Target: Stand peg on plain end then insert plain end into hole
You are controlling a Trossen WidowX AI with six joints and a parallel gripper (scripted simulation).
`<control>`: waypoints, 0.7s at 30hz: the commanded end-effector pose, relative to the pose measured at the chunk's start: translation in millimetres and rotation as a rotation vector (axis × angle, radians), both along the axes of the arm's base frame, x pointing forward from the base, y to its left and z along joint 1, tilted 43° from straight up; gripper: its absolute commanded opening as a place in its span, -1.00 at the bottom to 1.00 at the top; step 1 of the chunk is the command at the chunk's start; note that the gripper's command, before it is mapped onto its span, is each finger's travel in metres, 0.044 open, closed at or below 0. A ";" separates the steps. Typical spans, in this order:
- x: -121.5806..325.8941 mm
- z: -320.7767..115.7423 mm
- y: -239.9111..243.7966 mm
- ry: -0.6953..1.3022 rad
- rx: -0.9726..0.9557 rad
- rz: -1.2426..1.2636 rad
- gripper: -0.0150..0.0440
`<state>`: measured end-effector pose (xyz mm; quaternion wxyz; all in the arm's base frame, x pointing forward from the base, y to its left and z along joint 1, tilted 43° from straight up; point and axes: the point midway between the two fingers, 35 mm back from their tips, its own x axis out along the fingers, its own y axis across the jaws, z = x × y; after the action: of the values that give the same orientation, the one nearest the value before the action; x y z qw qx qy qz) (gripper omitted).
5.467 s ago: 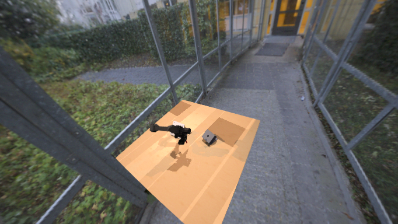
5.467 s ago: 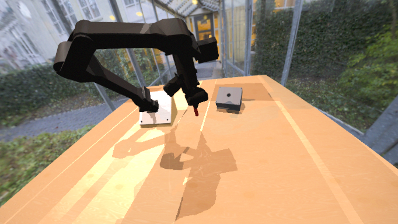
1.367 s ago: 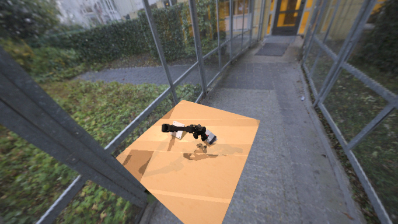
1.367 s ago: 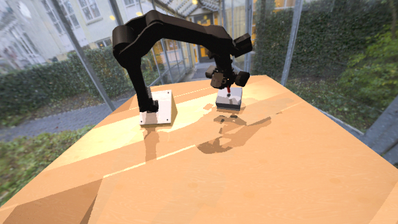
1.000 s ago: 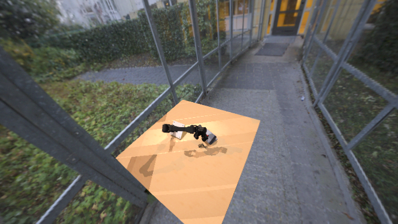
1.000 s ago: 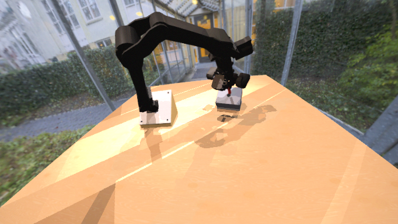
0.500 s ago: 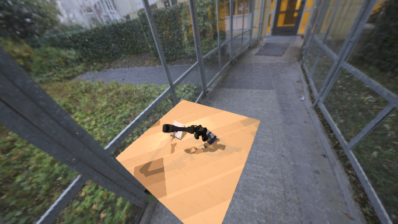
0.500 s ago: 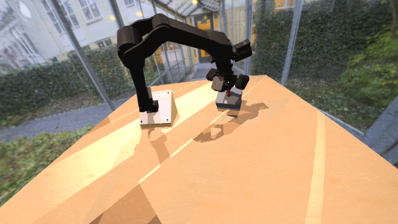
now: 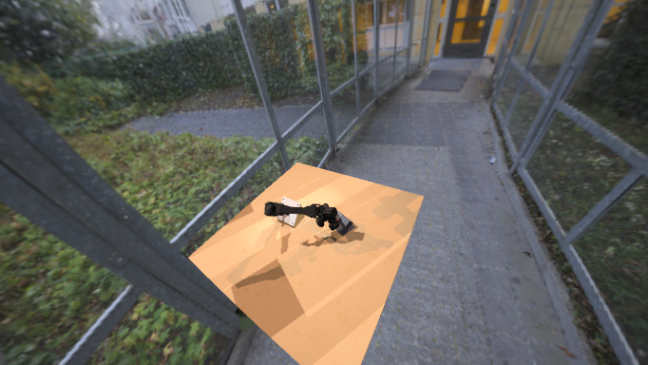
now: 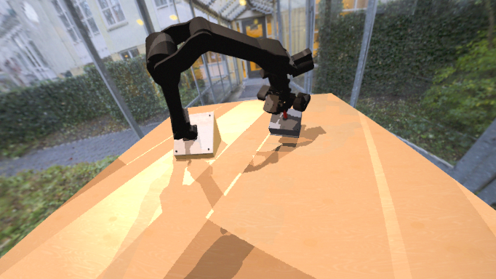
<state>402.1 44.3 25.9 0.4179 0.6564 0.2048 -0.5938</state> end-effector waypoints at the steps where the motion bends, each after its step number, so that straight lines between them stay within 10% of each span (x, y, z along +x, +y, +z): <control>1: -1.7 -0.2 0.0 -0.001 0.000 -0.002 -0.49; 21: -4.6 -5.5 -0.8 0.000 0.000 -0.002 -0.49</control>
<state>399.5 44.4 23.9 0.4185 0.6583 0.2043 -0.5914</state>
